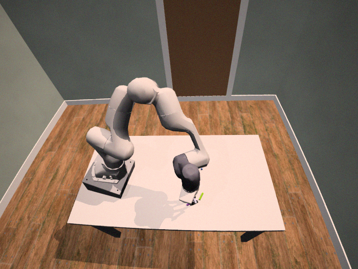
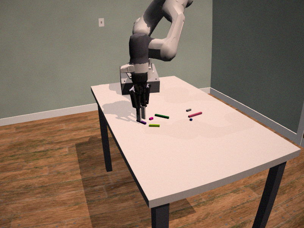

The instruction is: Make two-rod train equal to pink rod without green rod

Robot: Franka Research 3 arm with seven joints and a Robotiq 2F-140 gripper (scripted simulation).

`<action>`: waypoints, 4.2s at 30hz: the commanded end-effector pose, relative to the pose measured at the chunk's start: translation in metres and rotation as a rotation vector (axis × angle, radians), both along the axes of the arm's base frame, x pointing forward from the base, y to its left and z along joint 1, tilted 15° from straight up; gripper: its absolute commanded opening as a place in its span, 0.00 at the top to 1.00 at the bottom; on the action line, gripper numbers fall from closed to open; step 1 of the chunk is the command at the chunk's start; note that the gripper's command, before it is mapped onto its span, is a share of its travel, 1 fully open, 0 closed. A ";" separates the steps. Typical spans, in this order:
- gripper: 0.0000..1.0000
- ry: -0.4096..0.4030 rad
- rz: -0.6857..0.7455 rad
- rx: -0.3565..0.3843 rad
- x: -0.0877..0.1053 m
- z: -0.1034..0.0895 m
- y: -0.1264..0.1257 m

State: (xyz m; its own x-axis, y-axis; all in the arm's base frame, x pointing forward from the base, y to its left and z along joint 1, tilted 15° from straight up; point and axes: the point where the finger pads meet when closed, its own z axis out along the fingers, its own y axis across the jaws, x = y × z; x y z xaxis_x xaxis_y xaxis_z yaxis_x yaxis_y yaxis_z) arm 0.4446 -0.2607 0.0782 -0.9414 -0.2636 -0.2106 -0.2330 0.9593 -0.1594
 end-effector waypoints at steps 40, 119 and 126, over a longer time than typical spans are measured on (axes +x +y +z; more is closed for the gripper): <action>0.85 0.000 0.003 -0.004 -0.001 0.000 -0.001; 0.97 0.000 0.003 -0.004 0.003 -0.016 -0.002; 0.97 0.000 0.003 -0.004 0.003 -0.016 -0.002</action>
